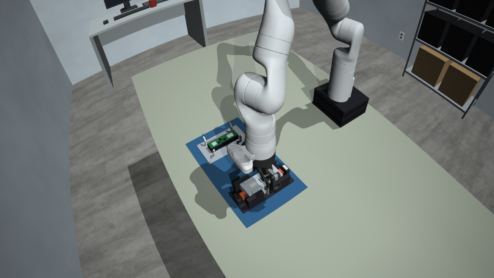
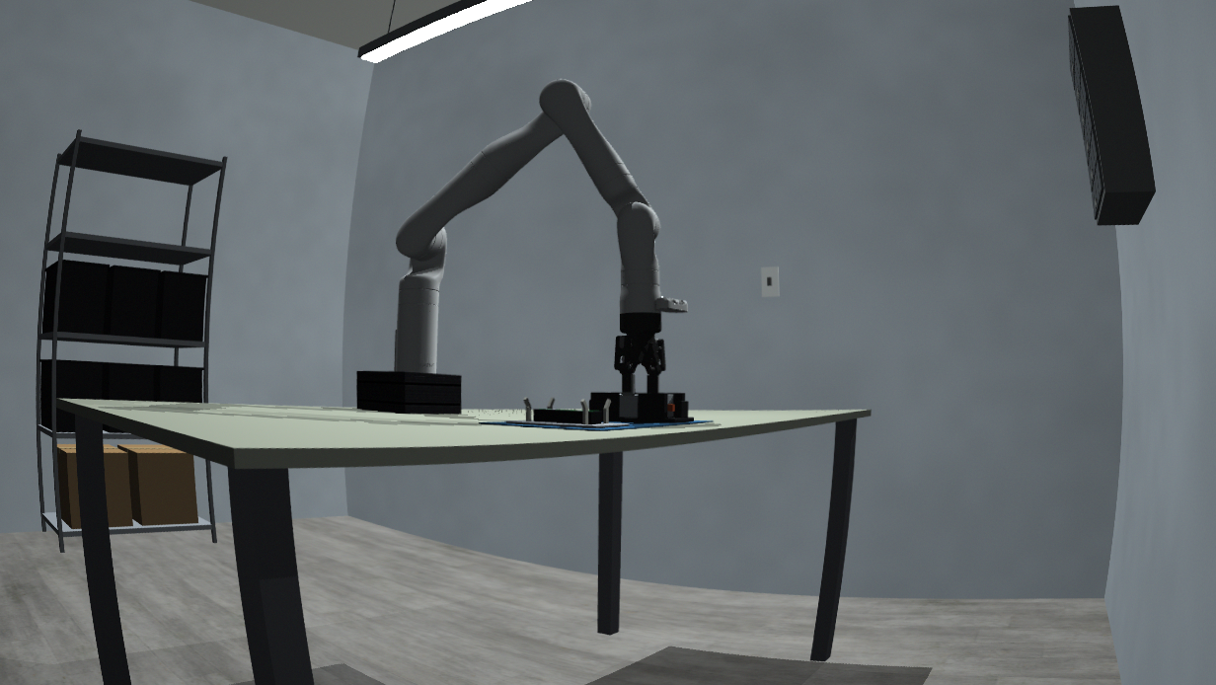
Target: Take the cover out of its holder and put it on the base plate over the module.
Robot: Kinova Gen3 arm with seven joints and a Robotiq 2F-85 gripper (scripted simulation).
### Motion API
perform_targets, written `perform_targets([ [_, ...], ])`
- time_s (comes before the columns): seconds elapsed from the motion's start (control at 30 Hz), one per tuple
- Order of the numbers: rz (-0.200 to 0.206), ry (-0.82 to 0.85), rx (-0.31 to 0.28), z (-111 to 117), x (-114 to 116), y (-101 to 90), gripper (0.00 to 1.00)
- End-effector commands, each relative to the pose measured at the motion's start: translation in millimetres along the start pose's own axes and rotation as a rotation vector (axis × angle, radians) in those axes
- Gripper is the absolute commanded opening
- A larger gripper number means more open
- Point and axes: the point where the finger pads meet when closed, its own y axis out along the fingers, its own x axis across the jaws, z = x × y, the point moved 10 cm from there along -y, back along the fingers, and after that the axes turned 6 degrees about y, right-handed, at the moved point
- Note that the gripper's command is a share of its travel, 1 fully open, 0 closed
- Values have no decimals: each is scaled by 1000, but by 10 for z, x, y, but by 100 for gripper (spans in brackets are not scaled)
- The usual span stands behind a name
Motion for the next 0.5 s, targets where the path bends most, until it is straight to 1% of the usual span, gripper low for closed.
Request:
perform_targets([
  [0.0,-7,0,-17,-34,11,163,100],
  [0.23,-5,0,-14,-28,9,151,100],
  [0.47,-6,0,-17,-34,12,207,100],
])
